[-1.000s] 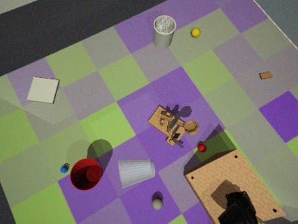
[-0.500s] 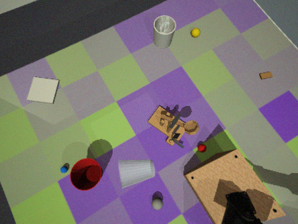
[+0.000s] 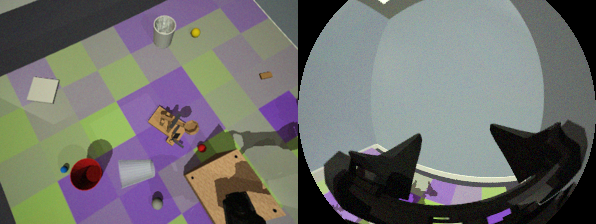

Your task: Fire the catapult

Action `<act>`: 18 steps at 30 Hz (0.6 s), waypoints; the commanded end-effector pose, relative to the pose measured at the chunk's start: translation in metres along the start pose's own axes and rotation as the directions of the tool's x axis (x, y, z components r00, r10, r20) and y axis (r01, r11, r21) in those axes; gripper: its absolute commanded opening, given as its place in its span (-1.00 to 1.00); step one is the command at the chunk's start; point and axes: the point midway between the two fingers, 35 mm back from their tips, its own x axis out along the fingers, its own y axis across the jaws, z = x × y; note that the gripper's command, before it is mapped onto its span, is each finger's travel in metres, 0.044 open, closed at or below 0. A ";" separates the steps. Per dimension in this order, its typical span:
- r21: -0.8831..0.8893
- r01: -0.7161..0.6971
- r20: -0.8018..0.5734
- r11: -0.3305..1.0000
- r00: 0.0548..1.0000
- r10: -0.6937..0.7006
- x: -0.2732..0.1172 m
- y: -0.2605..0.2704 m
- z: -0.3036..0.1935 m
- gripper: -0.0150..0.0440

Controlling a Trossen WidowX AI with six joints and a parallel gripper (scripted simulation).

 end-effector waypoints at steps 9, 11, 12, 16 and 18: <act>-0.077 -0.325 -0.202 0.943 0.931 0.305 0.047 0.159 0.000 1.00; -0.088 -0.378 -0.238 0.921 0.906 0.349 0.050 0.186 -0.002 1.00; -0.093 -0.404 -0.257 0.910 0.893 0.371 0.050 0.200 -0.003 1.00; -0.111 -0.506 -0.332 0.856 0.830 0.448 0.049 0.254 -0.009 1.00; -0.117 -0.554 -0.370 0.824 0.794 0.482 0.046 0.280 -0.013 1.00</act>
